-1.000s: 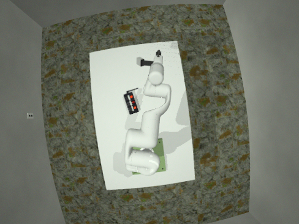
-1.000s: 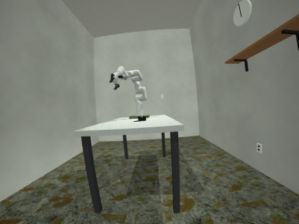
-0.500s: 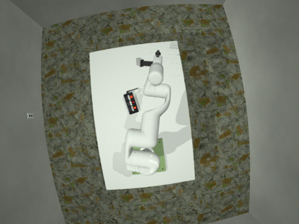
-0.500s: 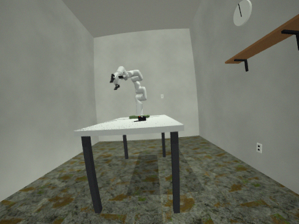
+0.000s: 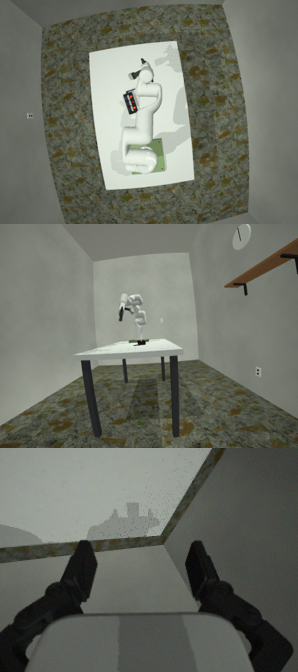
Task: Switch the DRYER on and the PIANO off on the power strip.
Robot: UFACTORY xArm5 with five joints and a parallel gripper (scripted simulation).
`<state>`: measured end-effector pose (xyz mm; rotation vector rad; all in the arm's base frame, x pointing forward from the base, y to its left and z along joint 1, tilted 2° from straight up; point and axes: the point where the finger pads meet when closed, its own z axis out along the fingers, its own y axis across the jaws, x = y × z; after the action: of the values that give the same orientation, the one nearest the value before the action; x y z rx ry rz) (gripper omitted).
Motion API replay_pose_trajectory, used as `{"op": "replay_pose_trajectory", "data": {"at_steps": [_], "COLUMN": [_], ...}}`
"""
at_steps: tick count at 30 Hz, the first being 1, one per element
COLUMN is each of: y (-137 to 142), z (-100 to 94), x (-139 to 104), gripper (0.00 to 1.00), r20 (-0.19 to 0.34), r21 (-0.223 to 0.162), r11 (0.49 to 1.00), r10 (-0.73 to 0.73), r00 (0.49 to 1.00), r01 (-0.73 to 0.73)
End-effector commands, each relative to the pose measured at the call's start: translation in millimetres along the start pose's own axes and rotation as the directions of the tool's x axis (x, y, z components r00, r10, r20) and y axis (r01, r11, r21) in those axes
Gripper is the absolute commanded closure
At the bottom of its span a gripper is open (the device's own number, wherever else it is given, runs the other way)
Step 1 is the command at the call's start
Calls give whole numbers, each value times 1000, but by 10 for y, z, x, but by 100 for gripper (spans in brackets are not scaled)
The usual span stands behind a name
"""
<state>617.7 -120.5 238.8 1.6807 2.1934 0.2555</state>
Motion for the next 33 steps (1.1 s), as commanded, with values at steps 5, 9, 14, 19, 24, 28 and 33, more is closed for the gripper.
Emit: {"op": "replay_pose_trajectory", "data": {"at_steps": [5, 9, 14, 19, 24, 28, 33], "y": [-306, -504, -717, -826, -1146, -1246, -1506], "z": [312, 445, 551, 593, 679, 695, 719], "x": [581, 878, 1164, 1299, 1657, 1758, 2004], "gripper": [0, 0, 0, 0, 0, 0, 0], "r20": [-141, -236, -333, -383, -503, -533, -592], "r21": [105, 121, 107, 87, -4, -41, -155], "r11": [919, 819, 691, 615, 393, 324, 150], "r10": [-365, -525, -653, -705, -796, -807, -806], "r00": [920, 818, 681, 596, 338, 254, 30], "r01": [380, 561, 715, 784, 920, 945, 977]}}
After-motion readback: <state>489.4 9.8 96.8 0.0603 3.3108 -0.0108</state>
